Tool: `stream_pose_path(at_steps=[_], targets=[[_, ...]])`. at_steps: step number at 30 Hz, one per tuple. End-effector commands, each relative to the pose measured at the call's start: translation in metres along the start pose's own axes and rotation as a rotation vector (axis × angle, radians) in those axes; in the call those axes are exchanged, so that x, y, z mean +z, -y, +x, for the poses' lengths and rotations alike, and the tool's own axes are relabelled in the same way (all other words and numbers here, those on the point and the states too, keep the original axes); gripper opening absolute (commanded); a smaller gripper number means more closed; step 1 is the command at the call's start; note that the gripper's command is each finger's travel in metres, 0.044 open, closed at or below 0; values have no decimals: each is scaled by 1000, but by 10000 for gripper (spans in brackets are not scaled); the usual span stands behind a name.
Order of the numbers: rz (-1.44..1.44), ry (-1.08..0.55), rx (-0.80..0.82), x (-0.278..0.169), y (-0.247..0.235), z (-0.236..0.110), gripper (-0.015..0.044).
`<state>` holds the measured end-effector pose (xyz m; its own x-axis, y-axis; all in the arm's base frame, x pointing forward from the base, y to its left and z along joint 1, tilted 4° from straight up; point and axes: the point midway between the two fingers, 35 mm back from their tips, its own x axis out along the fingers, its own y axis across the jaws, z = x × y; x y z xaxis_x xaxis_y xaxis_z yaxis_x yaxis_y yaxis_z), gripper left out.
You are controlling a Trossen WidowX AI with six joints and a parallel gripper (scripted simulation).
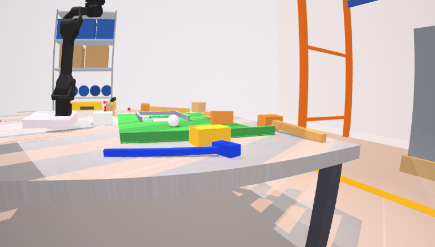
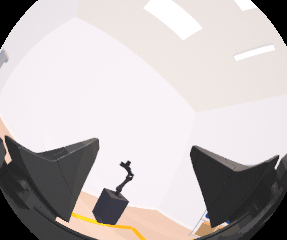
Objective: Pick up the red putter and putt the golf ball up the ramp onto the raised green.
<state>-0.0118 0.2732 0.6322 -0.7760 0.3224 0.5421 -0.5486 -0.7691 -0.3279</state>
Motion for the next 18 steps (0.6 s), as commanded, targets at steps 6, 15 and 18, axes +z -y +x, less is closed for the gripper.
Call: stream_pose_path(at_steps=[6,15,18], targets=[[2,15,-190,-12,50,-18,440],[-3,-104,-656,-69,151,-91,440],[0,-196,-806,-96,176,-125,440]])
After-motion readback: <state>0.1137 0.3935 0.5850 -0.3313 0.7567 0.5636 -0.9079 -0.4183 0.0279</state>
